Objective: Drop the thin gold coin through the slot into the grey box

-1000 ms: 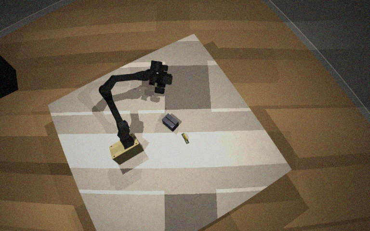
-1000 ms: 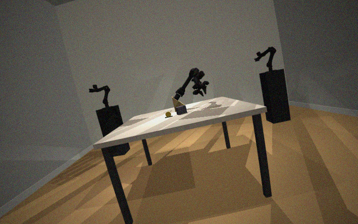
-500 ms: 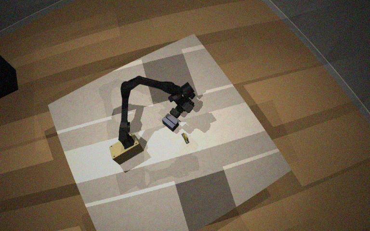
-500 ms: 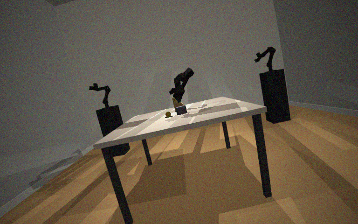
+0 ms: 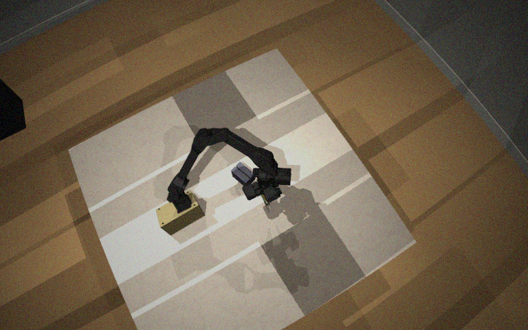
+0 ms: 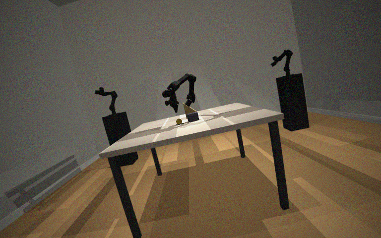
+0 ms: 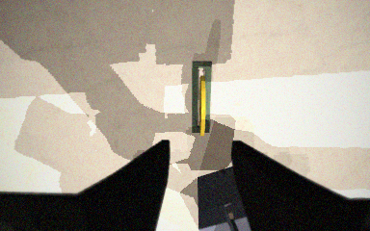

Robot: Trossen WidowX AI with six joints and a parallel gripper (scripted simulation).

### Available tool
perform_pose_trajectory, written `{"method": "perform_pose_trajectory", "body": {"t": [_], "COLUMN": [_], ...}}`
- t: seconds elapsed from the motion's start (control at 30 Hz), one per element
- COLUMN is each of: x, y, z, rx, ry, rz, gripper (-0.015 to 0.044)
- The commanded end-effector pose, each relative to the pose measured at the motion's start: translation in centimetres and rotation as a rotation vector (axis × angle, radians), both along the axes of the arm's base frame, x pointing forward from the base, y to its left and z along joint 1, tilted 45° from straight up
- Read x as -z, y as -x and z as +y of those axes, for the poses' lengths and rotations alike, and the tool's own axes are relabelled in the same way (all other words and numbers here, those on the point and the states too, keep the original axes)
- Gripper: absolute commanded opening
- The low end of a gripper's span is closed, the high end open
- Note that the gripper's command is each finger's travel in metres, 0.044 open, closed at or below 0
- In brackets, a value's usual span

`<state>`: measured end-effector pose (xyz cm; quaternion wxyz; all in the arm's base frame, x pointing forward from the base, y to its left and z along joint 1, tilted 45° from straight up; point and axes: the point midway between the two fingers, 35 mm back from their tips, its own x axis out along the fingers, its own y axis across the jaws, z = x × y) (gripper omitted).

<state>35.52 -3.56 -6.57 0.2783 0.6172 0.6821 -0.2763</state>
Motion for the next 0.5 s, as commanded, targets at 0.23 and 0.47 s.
{"method": "perform_pose_trajectory", "body": {"t": [0.23,0.47], "x": [2.2,3.0], "y": [0.6,0.9], "z": [2.7,3.5], "rx": [-0.015,-0.015], "ry": [-0.011,-0.011], "rz": [0.007,0.008], "gripper": [0.0161,0.0161]}}
